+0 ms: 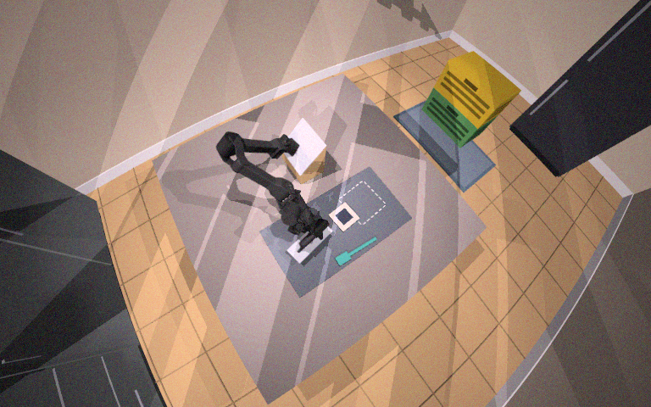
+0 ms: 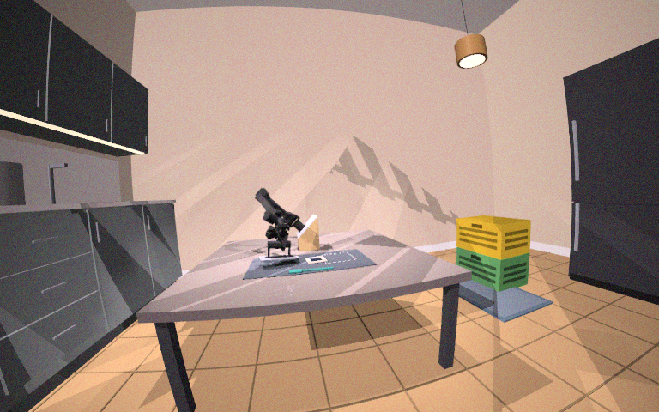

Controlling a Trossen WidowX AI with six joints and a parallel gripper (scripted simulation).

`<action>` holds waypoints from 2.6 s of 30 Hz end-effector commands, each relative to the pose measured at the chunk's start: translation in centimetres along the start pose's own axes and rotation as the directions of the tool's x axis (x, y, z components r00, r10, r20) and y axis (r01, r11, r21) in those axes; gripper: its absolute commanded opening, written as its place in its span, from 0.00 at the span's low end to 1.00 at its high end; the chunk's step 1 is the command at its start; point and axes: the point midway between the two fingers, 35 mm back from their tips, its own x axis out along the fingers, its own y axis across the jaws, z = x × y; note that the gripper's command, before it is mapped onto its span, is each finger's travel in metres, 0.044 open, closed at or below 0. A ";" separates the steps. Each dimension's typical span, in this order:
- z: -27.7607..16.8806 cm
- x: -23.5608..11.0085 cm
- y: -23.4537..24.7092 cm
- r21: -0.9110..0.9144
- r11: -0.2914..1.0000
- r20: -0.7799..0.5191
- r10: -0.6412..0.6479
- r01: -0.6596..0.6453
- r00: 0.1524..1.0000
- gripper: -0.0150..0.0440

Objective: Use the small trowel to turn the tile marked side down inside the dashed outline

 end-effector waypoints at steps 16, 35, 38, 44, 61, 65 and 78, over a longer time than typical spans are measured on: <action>-3.1 0.5 1.4 0.059 0.998 0.091 0.025 -0.030 0.996 0.25; -3.5 2.0 -1.2 0.058 0.998 0.091 0.024 -0.029 0.996 0.25; -3.5 2.2 -1.7 0.057 0.998 0.092 0.024 -0.029 0.995 0.25; -3.8 2.3 -1.8 0.057 0.998 0.092 0.024 -0.029 0.996 0.25; -6.5 2.5 -1.4 0.059 0.998 0.090 0.023 -0.029 0.996 0.25; -7.2 2.5 -1.3 0.059 0.998 0.090 0.024 -0.029 0.996 0.25; -8.6 2.4 -1.1 0.060 0.998 0.089 0.024 -0.030 0.996 0.25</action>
